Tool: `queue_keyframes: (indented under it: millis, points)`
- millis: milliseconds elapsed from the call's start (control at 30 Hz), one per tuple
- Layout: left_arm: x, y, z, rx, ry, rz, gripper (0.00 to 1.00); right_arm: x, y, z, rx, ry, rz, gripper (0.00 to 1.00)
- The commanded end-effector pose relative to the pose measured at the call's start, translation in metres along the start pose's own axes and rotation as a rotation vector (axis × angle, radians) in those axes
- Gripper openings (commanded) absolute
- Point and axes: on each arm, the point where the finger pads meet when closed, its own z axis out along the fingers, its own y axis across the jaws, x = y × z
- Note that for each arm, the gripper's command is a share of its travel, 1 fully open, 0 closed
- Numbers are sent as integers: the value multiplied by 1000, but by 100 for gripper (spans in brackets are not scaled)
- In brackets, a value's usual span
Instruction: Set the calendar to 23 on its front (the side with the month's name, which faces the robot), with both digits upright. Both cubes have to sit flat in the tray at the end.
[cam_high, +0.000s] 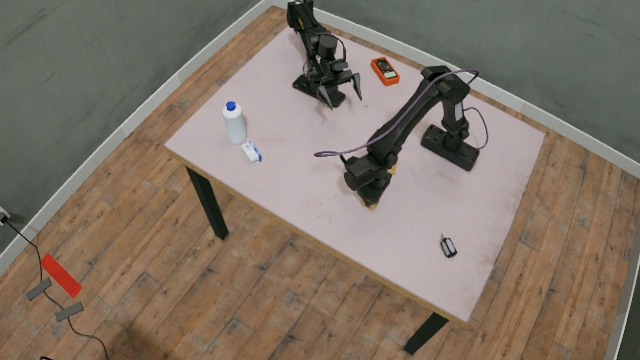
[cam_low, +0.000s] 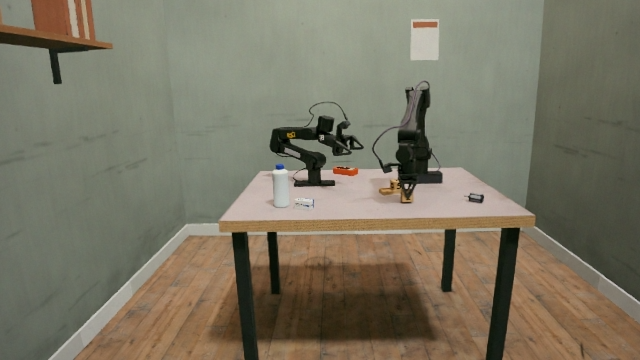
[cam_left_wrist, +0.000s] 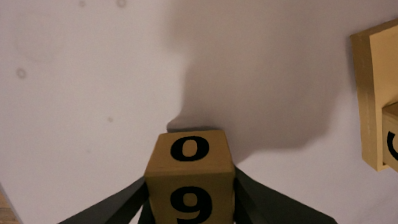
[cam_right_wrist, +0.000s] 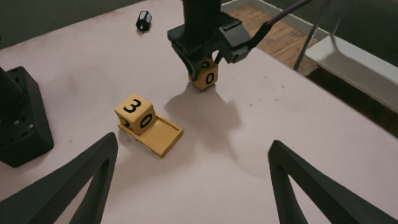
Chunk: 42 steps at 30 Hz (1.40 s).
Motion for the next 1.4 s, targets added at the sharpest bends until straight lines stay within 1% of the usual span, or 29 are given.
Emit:
queue_keyframes:
  millis: [0, 533, 567, 633, 800, 833, 900, 933, 967, 1000, 1200, 1367]
  points:
    - [0, -4, 6, 12, -11, 0, 40, -4, -1, -2, 3, -17, -1, 100]
    - [0, -4, 13, 12, -11, 0, 40, -4, -1, -2, 3, -17, -1, 100]
    - [1, -5, 6, 17, -9, 0, 40, -4, -1, -2, 3, -17, -1, 100]
    - [1, -5, 2, 17, -9, 0, 40, -4, -1, -2, 3, -17, -1, 100]
    - [1, -5, 2, 17, -9, 0, 40, -4, -1, -2, 3, -17, -1, 100]
    - [1, -5, 2, 17, -9, 0, 51, -4, -1, -2, 3, -17, -1, 100]
    - [1, -5, 2, 17, -9, 0, 51, -4, -1, -2, 3, -17, -1, 100]
    - [0, -4, 2, 15, -10, 0, 57, -4, -1, -2, 3, -17, -1, 100]
    - [1, -1, -2, 1, -16, 2, 68, -4, -1, -2, 3, -17, -1, 100]
    - [0, -5, -1, 5, -14, 1, 69, -4, -1, -2, 3, -17, -1, 100]
    - [-6, -6, -12, -25, -28, 0, 69, -4, -1, -2, 3, -17, -1, 100]
    - [-11, 0, -30, -43, -36, 3, 69, -4, -1, -2, 3, -17, -1, 100]
